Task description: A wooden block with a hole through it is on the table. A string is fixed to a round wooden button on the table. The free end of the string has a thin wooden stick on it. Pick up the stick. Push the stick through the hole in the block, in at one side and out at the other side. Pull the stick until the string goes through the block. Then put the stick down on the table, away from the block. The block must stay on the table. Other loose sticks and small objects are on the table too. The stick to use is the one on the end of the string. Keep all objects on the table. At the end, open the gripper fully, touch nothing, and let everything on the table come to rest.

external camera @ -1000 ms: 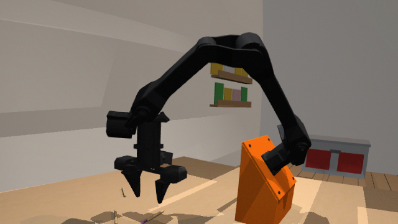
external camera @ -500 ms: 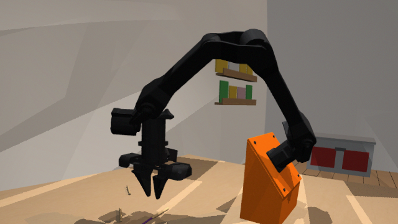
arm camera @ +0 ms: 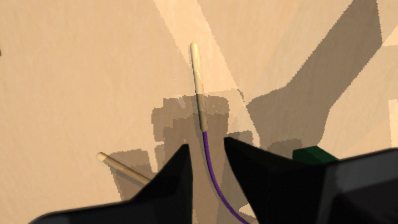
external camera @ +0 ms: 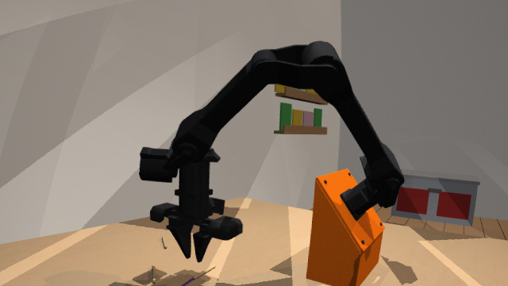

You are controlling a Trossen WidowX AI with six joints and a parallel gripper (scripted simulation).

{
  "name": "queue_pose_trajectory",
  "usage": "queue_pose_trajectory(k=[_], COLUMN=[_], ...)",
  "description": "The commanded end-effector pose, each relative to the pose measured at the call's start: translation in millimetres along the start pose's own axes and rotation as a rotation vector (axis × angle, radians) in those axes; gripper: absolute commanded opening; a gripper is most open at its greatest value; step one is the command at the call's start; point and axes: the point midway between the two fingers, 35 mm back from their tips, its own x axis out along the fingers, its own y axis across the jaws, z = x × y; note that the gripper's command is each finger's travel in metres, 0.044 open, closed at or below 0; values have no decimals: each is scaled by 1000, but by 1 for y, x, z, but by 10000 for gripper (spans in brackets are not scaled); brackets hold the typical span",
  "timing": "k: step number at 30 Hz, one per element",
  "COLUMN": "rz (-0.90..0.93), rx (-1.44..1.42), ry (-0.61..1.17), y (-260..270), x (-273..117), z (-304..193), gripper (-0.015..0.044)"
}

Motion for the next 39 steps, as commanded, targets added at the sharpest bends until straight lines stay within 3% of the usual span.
queue_pose_trajectory(k=[1, 29, 34, 39], rz=[-7, -11, -8, -8], rx=[9, 8, 1, 1], ry=[0, 0, -2, -2], y=[-2, -4, -3, -3], x=[8, 43, 42, 42], z=[1, 2, 2, 2], gripper=[122, 122, 0, 0])
